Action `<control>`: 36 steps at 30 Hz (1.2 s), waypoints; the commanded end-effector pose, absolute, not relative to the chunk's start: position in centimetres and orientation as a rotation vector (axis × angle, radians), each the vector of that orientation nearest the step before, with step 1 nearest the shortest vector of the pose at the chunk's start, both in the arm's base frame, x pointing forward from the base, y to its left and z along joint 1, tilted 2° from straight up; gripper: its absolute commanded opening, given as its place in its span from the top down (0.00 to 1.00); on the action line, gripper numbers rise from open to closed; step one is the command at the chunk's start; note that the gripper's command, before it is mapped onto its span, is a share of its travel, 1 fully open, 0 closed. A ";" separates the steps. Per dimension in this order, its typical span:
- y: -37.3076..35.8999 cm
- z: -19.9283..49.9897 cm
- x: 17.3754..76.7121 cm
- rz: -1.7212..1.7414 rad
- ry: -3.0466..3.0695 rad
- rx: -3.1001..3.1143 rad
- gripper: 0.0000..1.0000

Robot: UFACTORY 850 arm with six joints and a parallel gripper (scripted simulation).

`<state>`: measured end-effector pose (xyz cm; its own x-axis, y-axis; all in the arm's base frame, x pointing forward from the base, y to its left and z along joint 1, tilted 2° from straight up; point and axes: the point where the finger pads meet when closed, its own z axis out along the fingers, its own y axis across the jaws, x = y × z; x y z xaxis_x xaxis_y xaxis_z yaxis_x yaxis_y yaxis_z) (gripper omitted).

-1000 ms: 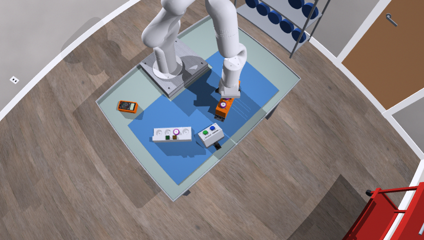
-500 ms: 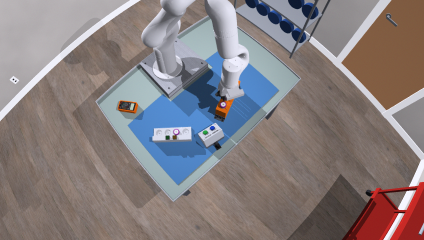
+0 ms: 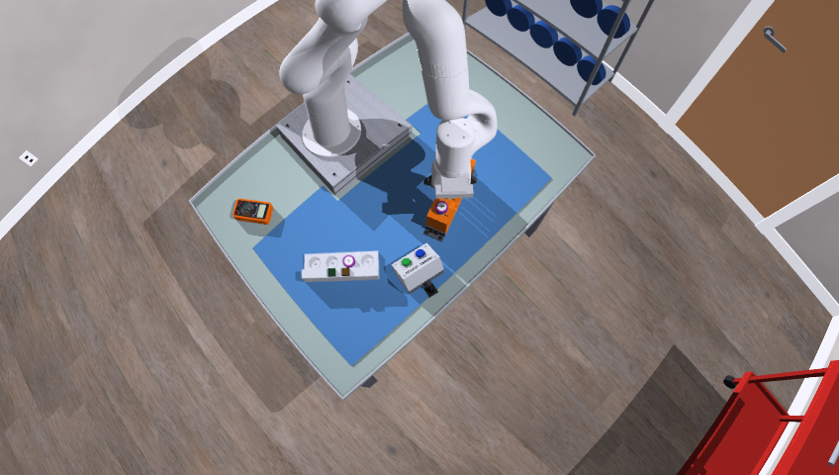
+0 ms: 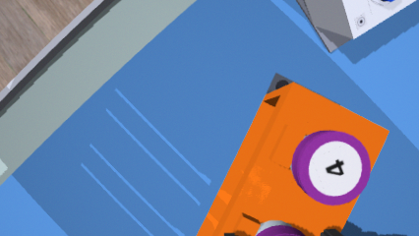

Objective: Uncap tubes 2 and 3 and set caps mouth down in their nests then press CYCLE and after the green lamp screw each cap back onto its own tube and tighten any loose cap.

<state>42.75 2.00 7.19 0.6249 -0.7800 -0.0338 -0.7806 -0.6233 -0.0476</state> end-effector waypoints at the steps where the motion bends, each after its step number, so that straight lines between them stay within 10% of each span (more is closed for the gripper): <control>1: 2.0 7.2 42.8 0.014 1.697 -2.598 0.54; 28: 2.0 7.2 42.8 0.041 2.734 -1.488 0.54; 29: 2.0 7.2 42.8 0.041 2.734 -1.488 1.00; 36: 2.0 7.2 42.8 0.041 2.734 -1.488 1.00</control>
<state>42.77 2.00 7.19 -0.5403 -0.8395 -0.0572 -0.8412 0.5406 0.0105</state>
